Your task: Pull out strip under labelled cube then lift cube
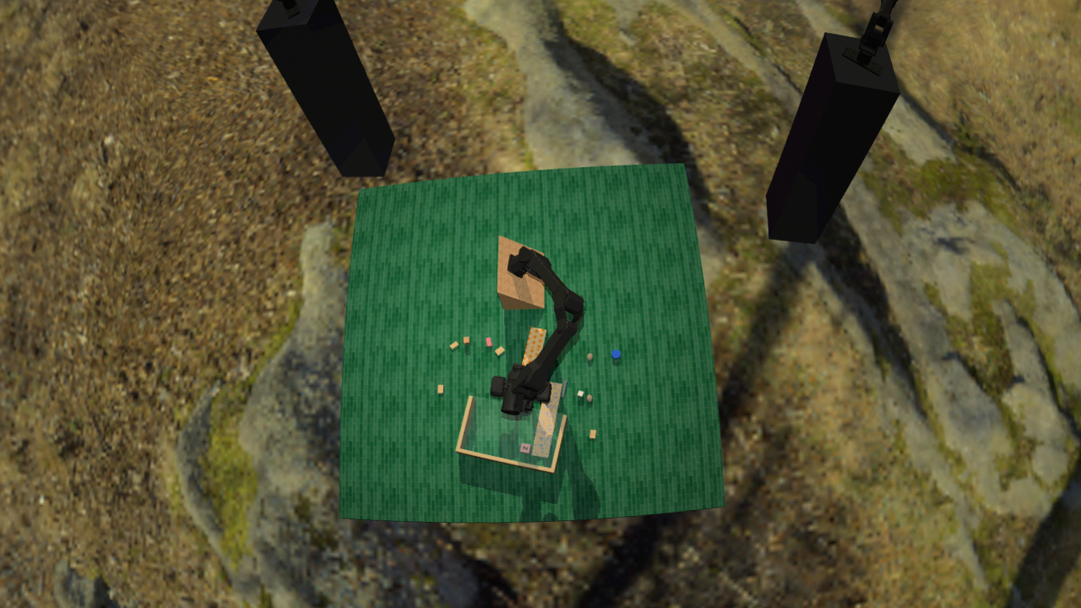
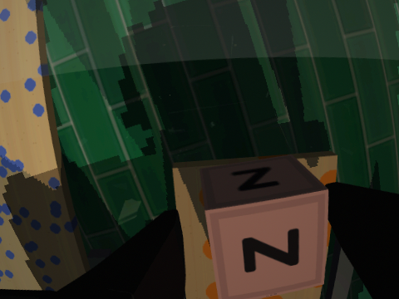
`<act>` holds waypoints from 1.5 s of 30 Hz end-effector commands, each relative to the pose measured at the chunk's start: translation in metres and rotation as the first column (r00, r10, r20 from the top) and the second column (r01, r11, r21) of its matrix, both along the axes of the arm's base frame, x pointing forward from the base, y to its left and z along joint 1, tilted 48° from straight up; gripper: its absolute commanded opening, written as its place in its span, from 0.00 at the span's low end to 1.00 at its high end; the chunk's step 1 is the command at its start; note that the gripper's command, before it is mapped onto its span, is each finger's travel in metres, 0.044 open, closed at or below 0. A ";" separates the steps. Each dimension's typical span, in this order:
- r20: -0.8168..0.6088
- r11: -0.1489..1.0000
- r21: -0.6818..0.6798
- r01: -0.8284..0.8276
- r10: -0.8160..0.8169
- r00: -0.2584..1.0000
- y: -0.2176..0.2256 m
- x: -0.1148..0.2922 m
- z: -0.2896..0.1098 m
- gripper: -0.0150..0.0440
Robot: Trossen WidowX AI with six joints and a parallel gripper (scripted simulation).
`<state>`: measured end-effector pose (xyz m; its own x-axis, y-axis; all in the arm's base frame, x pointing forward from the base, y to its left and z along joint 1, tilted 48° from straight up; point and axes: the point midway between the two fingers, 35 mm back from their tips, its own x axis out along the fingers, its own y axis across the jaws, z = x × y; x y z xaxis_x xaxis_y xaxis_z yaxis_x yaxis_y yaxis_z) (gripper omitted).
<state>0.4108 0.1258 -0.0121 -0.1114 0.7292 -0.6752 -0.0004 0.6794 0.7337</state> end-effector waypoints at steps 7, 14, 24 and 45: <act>0.001 1.000 0.000 0.000 0.000 1.000 0.000 0.000 0.000 0.44; -0.001 1.000 -0.001 0.001 -0.001 1.000 -0.008 -0.008 0.004 0.25; -0.007 1.000 -0.001 0.004 -0.004 1.000 -0.038 -0.044 0.021 0.25; -0.012 1.000 -0.001 0.004 -0.004 1.000 -0.056 -0.107 0.021 0.25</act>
